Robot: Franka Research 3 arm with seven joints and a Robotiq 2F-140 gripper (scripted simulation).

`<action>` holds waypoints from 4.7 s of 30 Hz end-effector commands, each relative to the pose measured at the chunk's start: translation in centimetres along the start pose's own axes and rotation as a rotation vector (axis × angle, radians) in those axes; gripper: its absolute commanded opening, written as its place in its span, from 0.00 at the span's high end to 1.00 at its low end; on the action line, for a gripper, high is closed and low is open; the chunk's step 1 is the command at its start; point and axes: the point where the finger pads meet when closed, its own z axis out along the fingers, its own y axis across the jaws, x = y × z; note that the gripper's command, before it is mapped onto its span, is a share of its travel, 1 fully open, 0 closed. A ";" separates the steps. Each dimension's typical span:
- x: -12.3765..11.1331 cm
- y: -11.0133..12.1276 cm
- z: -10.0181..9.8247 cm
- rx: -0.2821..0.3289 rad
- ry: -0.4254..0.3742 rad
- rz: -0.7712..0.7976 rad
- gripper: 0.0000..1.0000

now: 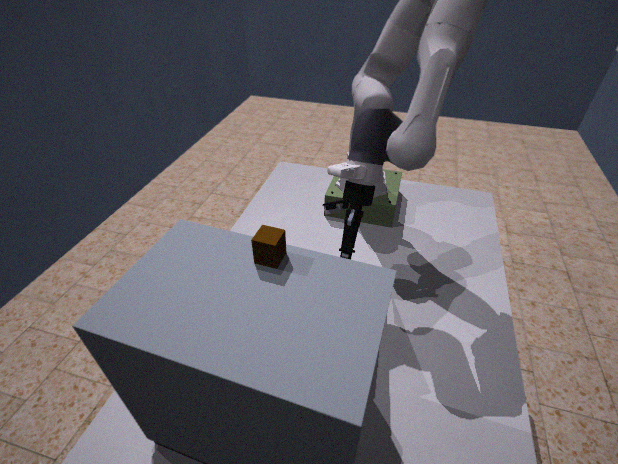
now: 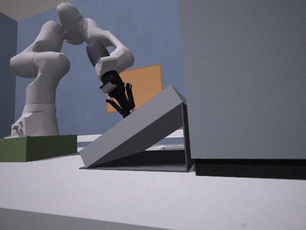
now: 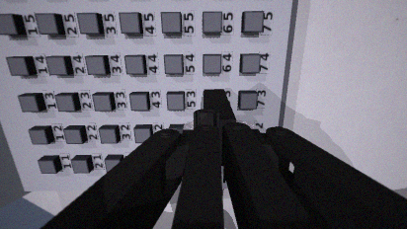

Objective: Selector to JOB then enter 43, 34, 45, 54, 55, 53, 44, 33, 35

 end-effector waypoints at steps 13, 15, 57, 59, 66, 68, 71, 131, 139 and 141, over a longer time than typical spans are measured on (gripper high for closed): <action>-0.4 0.0 1.7 0.002 -0.011 0.000 0.90; -0.4 0.0 1.7 0.002 -0.011 0.000 0.90; -0.4 0.0 2.3 0.002 -0.011 0.000 0.90; -0.4 0.0 2.4 0.002 -0.011 0.000 0.90; -0.4 0.0 2.7 0.002 -0.011 0.000 0.90; -0.4 0.0 2.7 0.002 -0.011 0.000 0.90; -0.4 0.0 2.7 0.002 -0.011 0.000 0.90; -0.4 0.0 2.9 0.002 -0.011 0.000 0.90; -0.4 0.0 2.9 0.002 -0.011 0.000 0.90; -0.4 0.0 2.9 0.002 -0.011 0.000 0.90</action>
